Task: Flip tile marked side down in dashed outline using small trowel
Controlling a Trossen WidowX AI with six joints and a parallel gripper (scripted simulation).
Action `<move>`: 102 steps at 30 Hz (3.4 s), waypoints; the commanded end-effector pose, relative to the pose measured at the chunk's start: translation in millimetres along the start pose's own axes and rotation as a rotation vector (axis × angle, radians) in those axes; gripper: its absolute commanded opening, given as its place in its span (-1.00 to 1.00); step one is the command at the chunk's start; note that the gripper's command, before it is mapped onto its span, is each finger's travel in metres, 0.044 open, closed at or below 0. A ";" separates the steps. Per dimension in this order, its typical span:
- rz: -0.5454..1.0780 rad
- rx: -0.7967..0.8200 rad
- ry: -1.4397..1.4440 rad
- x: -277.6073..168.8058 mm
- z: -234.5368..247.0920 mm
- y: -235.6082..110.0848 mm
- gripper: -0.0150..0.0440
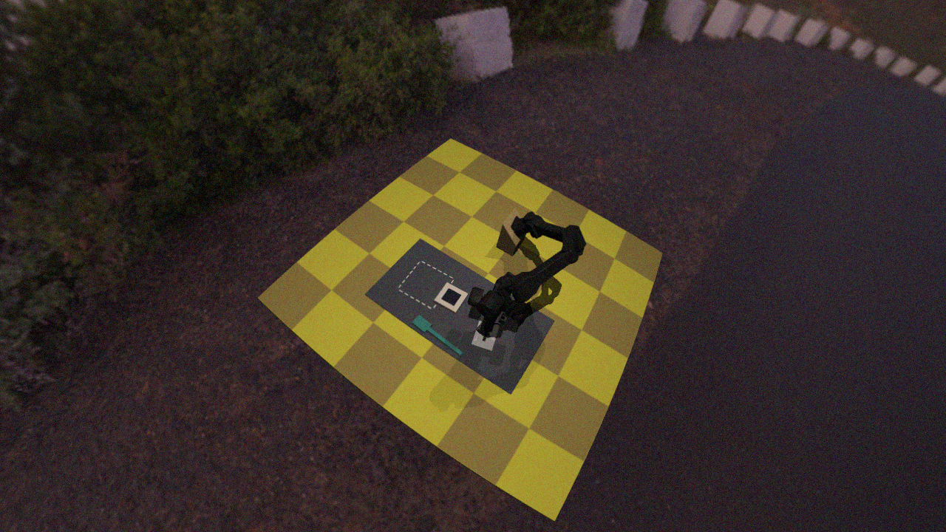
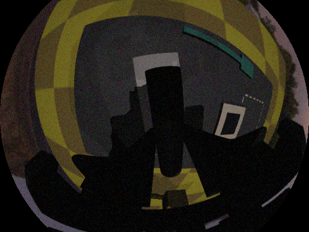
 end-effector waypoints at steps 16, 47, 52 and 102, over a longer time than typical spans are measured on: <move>0.000 0.006 -0.130 0.2 0.9 1.4 -0.05; -0.002 0.006 -0.909 0.2 0.9 1.5 -0.05; -0.002 0.006 -0.909 0.2 0.9 1.5 0.31; 0.034 -0.414 -0.915 -28.7 25.3 -13.1 0.53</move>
Point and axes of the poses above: the point midway between the two fingers, 35 mm back from their tips, its own y axis out along the fingers, its own z axis across the jaws, x = y × z, the point moved 6 cm from there along -y, back along the fingers, and after that the axes turned 7 degrees about -y, right-handed, at the moved point
